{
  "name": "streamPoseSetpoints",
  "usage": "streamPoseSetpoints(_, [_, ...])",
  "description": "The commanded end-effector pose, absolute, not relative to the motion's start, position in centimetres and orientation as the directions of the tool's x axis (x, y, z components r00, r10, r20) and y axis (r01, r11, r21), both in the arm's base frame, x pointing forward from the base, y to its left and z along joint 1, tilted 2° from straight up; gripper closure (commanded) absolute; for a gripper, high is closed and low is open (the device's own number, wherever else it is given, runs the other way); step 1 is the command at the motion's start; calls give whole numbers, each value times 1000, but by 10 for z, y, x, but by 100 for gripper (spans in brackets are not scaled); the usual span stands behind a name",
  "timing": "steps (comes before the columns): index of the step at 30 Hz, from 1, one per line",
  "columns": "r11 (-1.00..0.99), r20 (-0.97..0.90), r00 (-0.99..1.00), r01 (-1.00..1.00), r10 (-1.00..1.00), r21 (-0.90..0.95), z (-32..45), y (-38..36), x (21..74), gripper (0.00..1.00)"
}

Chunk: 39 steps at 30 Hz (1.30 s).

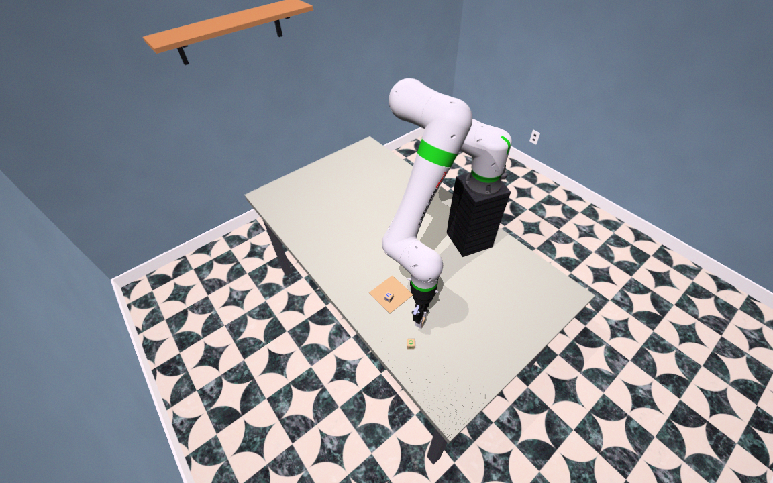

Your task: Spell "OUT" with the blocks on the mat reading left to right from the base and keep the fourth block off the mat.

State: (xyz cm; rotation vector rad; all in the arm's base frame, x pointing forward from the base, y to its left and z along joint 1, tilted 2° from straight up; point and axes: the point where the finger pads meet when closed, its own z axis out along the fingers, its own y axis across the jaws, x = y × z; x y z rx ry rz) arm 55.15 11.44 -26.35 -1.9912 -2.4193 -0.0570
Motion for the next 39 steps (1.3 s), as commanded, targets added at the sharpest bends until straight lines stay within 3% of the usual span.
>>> streamPoseSetpoints(1, [193,30,-194,981,981,29,-263,117,554,84])
streamPoseSetpoints(13, [214,60,-241,933,969,290,-255,216,666,84])
streamPoseSetpoints(15, [214,60,-241,933,969,290,-255,216,666,84])
streamPoseSetpoints(24, [204,-69,-197,829,978,521,-239,271,771,84])
streamPoseSetpoints(39, [217,-203,-120,795,972,567,-238,264,794,84])
